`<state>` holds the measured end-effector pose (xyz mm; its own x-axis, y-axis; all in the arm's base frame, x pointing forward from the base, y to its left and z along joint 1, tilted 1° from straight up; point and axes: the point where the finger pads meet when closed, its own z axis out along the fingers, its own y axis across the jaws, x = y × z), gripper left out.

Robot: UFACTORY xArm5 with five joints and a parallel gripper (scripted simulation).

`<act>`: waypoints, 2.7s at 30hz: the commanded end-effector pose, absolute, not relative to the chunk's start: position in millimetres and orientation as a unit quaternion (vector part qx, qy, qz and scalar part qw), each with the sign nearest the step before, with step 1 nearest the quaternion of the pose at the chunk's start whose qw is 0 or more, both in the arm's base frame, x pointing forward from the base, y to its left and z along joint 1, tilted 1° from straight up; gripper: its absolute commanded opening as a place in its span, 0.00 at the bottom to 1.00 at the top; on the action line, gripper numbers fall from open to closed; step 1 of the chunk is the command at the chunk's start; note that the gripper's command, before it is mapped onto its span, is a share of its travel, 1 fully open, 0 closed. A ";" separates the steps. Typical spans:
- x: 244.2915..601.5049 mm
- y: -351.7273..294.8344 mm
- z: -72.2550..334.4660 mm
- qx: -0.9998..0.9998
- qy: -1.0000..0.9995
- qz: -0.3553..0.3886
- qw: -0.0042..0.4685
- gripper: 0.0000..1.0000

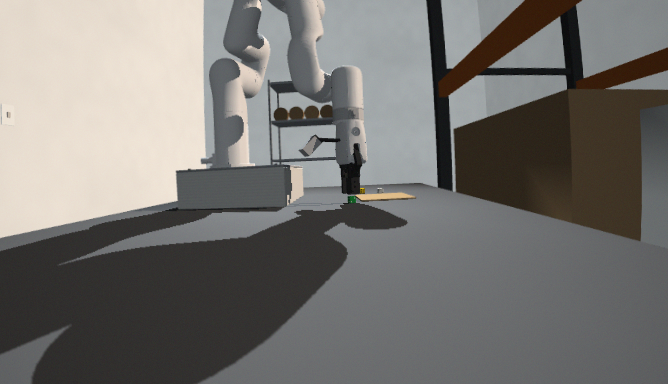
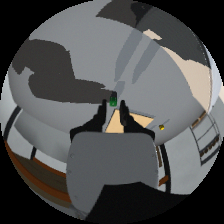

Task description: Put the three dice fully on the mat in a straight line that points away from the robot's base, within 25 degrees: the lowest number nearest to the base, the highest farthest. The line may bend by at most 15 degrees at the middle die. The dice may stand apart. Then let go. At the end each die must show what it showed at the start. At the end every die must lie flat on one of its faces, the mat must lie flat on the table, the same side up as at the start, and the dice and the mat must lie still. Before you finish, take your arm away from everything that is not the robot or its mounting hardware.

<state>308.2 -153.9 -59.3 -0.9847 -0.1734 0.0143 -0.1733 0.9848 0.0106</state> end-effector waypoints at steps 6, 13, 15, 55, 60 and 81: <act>309.3 -154.4 -58.7 0.087 -0.996 -0.004 0.006 0.31; 309.1 -154.6 -60.4 0.087 -0.996 -0.004 0.006 0.31; 309.1 -154.6 -60.4 0.087 -0.996 -0.004 0.006 0.31; 308.7 -154.6 -78.8 0.087 -0.996 -0.004 0.006 0.31; 308.7 -154.6 -78.8 0.087 -0.996 -0.004 0.006 0.31; 308.7 -154.6 -78.8 0.087 -0.996 -0.004 0.006 0.11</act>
